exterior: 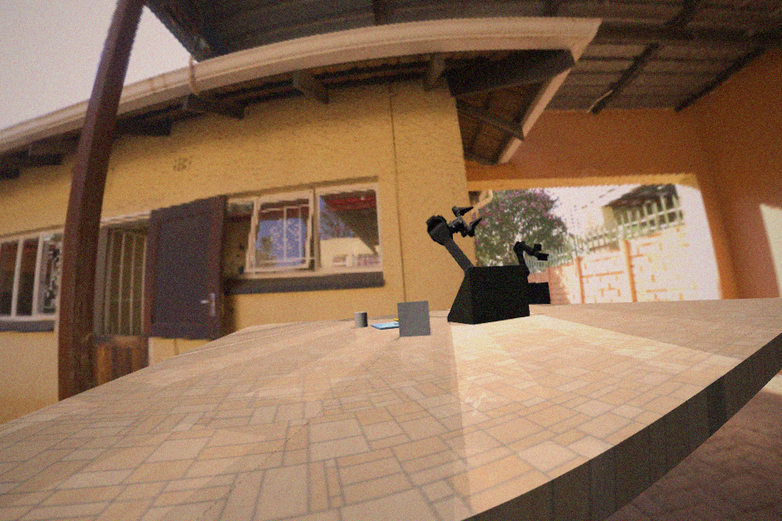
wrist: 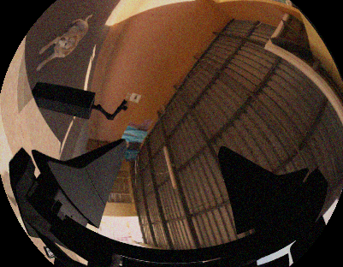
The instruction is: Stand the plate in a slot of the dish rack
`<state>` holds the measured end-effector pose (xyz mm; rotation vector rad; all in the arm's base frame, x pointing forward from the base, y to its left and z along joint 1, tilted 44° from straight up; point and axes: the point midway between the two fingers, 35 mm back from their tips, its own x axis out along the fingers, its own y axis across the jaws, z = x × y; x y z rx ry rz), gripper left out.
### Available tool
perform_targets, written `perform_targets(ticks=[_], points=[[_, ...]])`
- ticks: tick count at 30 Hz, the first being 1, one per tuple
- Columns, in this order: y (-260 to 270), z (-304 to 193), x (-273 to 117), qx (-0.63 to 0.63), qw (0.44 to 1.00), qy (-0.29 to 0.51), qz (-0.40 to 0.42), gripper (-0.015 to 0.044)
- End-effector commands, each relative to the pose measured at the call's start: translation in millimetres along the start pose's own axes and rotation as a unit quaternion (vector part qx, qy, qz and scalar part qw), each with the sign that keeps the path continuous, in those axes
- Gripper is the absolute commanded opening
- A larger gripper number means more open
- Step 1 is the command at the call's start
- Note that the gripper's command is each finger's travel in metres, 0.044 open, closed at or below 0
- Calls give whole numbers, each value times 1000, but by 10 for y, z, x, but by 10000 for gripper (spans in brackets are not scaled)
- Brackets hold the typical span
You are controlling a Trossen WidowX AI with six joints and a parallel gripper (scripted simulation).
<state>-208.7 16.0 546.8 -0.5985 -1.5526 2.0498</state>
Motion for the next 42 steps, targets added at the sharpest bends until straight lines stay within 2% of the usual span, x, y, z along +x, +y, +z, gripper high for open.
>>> perform_targets(ticks=[1, 12, 21, 32, 42], points=[[6, 12, -4, 0, 1000, -3, 1, 400], [444, 702, -377, 4, 986, -153, 63, 400], [941, 1152, -875, -7, 957, -260, 126, 400], [1580, 1386, -1948, -37, 888, -406, 213, 400], [2106, 1120, -3022, -82, 802, -518, 286, 400]])
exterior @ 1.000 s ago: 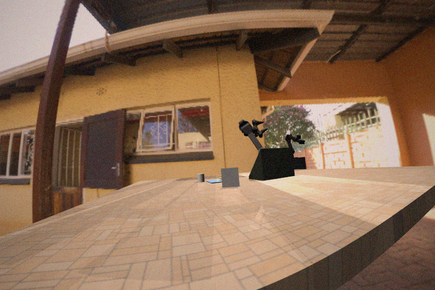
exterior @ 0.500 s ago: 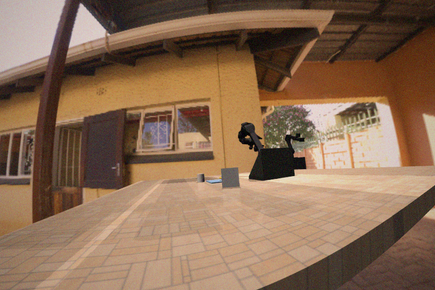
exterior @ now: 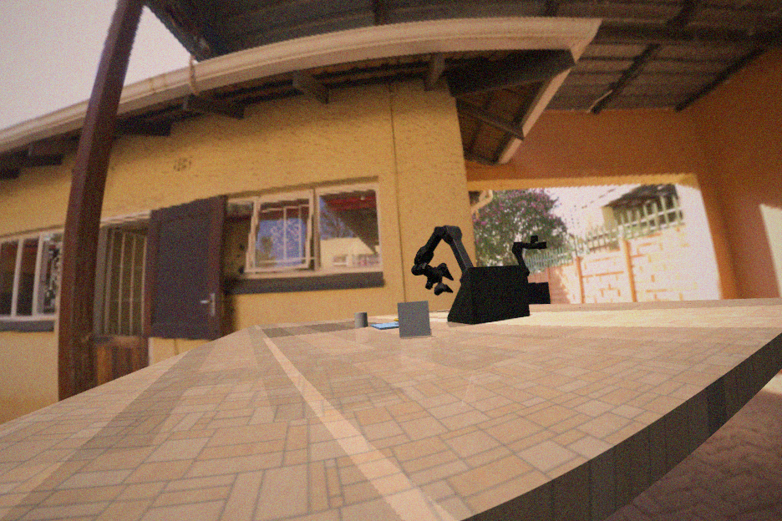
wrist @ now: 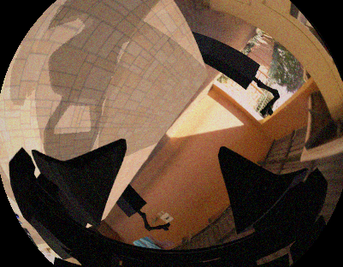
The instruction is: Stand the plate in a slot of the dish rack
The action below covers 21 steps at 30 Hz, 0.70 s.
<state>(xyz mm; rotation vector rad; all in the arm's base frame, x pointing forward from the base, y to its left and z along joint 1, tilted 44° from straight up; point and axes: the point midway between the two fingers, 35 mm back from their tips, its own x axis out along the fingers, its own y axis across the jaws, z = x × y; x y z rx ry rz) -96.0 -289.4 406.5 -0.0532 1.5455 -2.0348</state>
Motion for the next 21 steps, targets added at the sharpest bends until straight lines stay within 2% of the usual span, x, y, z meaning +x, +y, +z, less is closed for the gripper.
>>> perform_targets(ticks=[1, 11, 21], points=[[427, 221, -165, -23, 998, -42, 42, 400], [1426, 532, -887, -90, 974, -153, 142, 400], [2276, 439, -1683, -178, 929, -238, 219, 400]])
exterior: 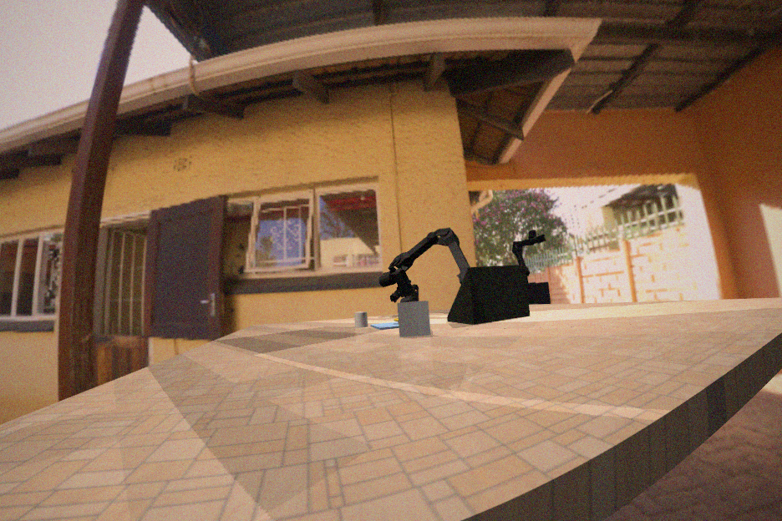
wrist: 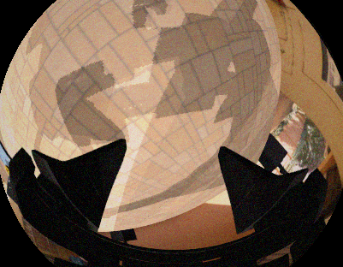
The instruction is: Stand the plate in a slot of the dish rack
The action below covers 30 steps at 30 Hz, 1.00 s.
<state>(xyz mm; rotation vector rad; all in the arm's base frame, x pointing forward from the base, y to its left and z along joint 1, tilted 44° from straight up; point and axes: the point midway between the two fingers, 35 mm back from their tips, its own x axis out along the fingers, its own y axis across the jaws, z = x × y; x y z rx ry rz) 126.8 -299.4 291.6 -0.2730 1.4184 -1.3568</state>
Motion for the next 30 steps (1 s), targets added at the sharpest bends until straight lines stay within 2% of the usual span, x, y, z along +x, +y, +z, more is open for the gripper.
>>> perform_targets(ticks=[1, 10, 20, 23, 30], points=[[512, 128, -138, -40, 998, -25, 38, 400], [1805, 113, -780, -139, 979, -97, 114, 400], [2979, -604, -1527, -264, 938, -162, 156, 400], [3168, -814, -1658, -290, 928, -175, 157, 400], [3192, -823, -1645, -292, 927, -176, 158, 400]])
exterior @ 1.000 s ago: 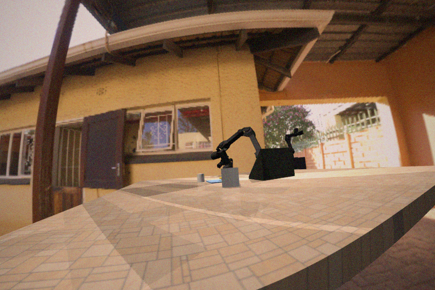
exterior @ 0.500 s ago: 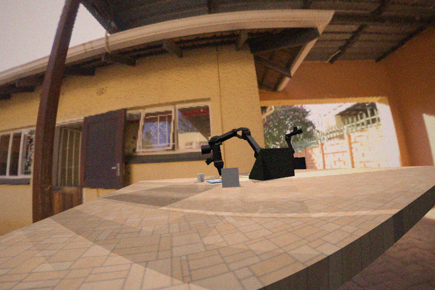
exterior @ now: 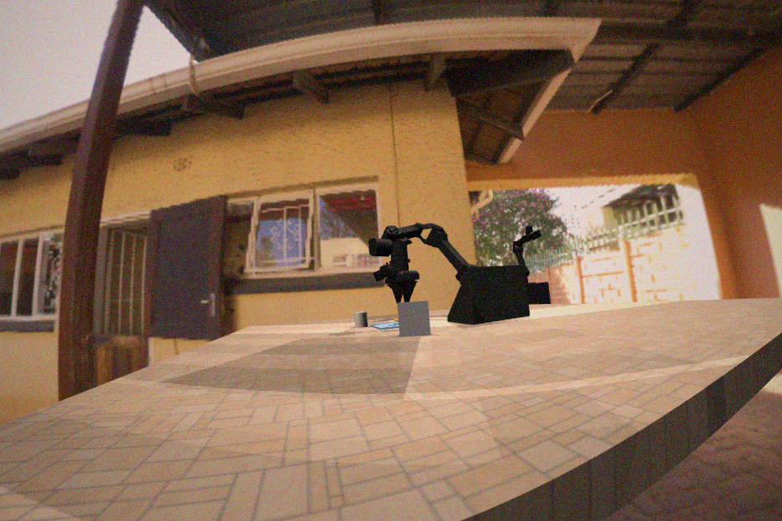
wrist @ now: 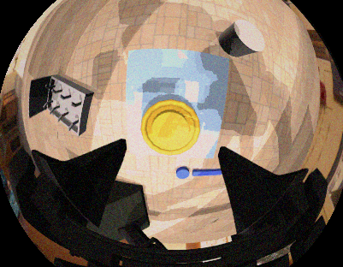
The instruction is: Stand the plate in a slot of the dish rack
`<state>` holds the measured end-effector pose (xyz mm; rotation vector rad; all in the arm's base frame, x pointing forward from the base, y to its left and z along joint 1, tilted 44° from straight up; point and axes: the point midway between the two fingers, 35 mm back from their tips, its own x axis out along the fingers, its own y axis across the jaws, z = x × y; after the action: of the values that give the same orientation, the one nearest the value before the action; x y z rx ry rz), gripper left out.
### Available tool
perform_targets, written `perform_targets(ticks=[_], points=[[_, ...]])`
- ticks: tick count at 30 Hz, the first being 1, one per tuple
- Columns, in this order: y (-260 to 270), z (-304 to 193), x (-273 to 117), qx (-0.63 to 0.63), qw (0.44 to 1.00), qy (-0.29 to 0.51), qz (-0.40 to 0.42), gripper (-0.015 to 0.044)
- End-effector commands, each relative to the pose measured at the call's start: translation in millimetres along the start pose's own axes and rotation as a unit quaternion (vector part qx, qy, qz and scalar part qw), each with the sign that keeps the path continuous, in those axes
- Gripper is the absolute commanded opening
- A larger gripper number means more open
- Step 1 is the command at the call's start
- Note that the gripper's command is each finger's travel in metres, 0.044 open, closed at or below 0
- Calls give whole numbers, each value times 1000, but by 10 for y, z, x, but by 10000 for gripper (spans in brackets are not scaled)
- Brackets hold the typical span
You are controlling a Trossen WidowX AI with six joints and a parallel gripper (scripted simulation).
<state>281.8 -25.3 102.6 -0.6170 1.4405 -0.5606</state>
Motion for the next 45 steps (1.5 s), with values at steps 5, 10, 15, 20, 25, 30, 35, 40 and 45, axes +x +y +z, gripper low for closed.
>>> perform_targets(ticks=[5, 10, 15, 20, 25, 30, 35, 40, 45], points=[[33, -21, 124, -1, 1000, 5, 1, 400], [36, -20, 206, -1, 1000, 5, 1, 400], [38, -22, 287, -1, 1000, 5, 1, 400], [37, -24, 368, -1, 1000, 5, 1, 400], [35, -28, 448, -1, 1000, 5, 1, 400], [32, -35, 528, -1, 1000, 5, 0, 400], [29, -43, 603, -1, 1000, 5, -1, 400], [28, -45, 613, -1, 1000, 5, -1, 396], [28, -45, 613, -1, 1000, 5, -1, 396]])
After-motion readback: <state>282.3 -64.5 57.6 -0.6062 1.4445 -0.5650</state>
